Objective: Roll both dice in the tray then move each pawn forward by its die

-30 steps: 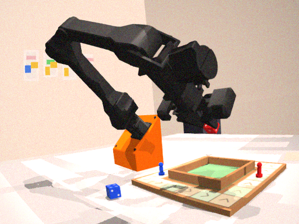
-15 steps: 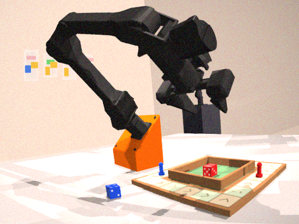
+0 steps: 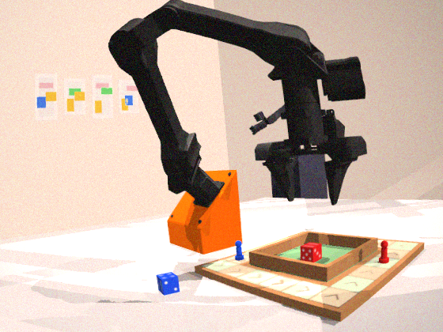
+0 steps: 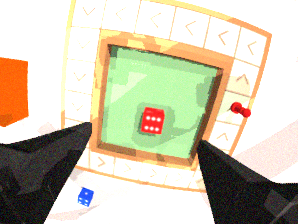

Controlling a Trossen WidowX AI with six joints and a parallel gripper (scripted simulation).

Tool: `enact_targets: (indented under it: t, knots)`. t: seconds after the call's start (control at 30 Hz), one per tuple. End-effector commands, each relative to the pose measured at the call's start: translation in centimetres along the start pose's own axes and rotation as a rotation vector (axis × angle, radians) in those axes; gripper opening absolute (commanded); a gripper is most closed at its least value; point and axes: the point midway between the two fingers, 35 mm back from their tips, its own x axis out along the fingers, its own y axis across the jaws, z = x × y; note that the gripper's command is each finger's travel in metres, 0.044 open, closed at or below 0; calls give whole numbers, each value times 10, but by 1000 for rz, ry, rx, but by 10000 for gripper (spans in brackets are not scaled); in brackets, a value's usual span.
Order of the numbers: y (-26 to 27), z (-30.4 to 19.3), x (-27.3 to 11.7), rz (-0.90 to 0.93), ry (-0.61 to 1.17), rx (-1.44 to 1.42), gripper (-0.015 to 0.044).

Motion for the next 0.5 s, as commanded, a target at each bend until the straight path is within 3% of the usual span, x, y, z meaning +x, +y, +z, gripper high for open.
enact_targets:
  t: [0.0,0.1,0.47]
  knots:
    - [0,-31,1,-3,-21,195,335]
    - [6,-73,4,-12,-35,473,275]
    - [82,-211,18,-74,11,1583,275]
